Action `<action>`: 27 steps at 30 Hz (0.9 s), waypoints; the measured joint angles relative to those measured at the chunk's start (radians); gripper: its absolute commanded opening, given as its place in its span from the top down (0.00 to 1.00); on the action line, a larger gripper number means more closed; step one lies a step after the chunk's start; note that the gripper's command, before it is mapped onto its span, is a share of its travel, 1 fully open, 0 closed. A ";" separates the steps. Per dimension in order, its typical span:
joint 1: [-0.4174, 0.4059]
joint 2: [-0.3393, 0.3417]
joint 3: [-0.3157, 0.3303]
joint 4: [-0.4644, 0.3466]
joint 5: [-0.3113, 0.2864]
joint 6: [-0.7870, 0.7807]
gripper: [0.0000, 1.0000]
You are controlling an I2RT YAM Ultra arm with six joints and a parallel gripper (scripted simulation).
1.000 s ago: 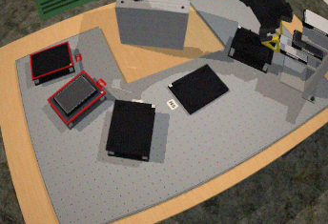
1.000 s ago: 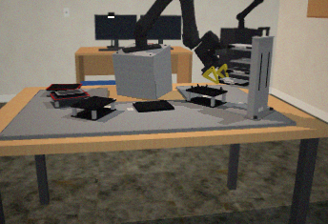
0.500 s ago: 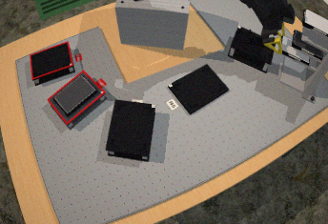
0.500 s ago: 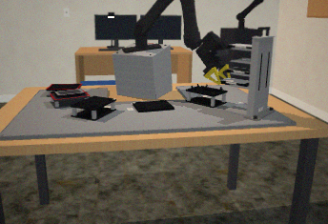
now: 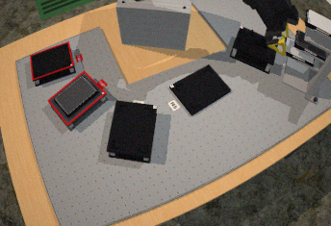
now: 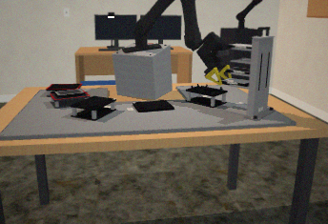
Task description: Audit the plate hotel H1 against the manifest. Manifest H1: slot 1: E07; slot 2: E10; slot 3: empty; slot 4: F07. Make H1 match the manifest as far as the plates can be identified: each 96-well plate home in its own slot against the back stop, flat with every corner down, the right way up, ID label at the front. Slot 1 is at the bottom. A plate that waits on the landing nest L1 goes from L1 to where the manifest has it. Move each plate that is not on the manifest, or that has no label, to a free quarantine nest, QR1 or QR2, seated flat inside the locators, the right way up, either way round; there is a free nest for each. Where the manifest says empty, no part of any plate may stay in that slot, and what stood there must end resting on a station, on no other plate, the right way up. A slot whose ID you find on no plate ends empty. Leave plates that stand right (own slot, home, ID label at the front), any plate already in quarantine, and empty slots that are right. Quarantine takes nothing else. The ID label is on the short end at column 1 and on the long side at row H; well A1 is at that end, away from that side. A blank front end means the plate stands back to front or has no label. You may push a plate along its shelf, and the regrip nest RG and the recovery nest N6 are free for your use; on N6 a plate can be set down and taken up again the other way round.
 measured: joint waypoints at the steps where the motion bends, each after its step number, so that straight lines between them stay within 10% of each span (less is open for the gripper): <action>1: 0.000 0.000 0.000 0.000 0.000 0.000 0.14; 26: 0.000 0.000 0.000 0.000 0.000 0.000 0.14; 27: 0.000 0.000 0.000 0.000 0.000 0.000 0.00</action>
